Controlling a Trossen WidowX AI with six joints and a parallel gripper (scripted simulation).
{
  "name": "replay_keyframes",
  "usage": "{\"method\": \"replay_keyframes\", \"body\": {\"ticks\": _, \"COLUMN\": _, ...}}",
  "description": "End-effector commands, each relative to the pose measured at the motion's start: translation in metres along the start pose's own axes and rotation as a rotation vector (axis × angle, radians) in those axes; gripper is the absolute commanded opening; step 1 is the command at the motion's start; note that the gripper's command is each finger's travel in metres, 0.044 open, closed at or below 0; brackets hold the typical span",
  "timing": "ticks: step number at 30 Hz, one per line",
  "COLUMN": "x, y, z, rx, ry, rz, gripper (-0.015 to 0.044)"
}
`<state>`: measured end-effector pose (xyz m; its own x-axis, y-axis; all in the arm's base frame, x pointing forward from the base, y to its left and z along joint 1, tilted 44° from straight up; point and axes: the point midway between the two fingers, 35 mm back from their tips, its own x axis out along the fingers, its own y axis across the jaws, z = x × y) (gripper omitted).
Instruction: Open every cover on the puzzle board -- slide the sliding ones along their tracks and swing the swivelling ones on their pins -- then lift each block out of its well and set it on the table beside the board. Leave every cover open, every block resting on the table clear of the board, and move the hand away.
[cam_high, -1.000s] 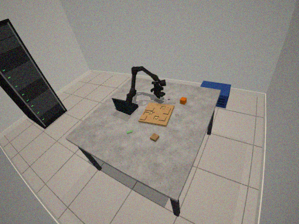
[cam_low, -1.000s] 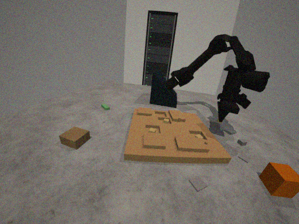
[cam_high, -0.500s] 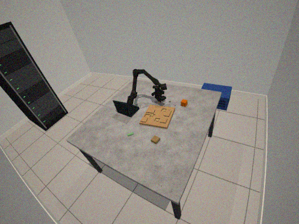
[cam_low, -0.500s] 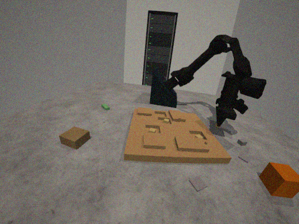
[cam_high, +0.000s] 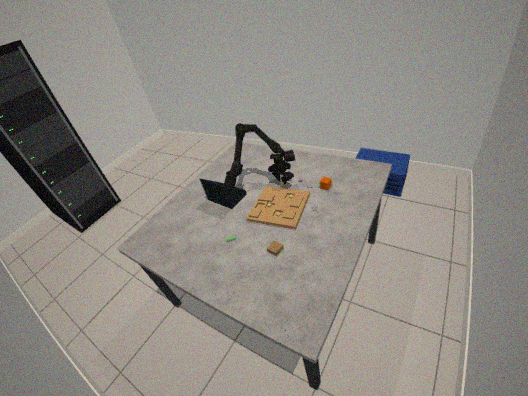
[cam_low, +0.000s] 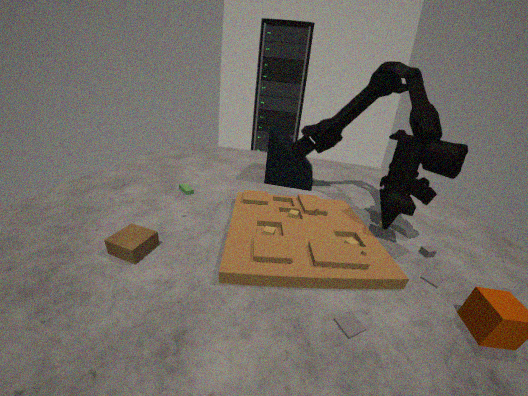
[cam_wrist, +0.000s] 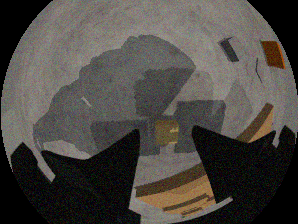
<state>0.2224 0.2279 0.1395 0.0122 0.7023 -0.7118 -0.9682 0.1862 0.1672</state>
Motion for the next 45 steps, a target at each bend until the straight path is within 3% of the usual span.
{"method": "replay_keyframes", "body": {"ticks": 1, "x": 0.0, "y": 0.0, "z": 0.0, "rx": -0.001, "ry": 0.0, "rz": 0.001, "gripper": 0.0342}}
{"method": "replay_keyframes", "body": {"ticks": 5, "x": -0.002, "y": 0.0, "z": 0.0, "rx": -0.001, "ry": 0.001, "rz": 0.0, "gripper": 0.044}}
{"method": "replay_keyframes", "body": {"ticks": 30, "x": -0.076, "y": 0.0, "z": -0.002, "rx": 0.004, "ry": 0.009, "rz": -0.003, "gripper": 0.044}}
{"method": "replay_keyframes", "body": {"ticks": 45, "x": -0.072, "y": -0.055, "z": -0.059, "rx": -0.017, "ry": 0.051, "rz": -0.018, "gripper": 0.0046}}
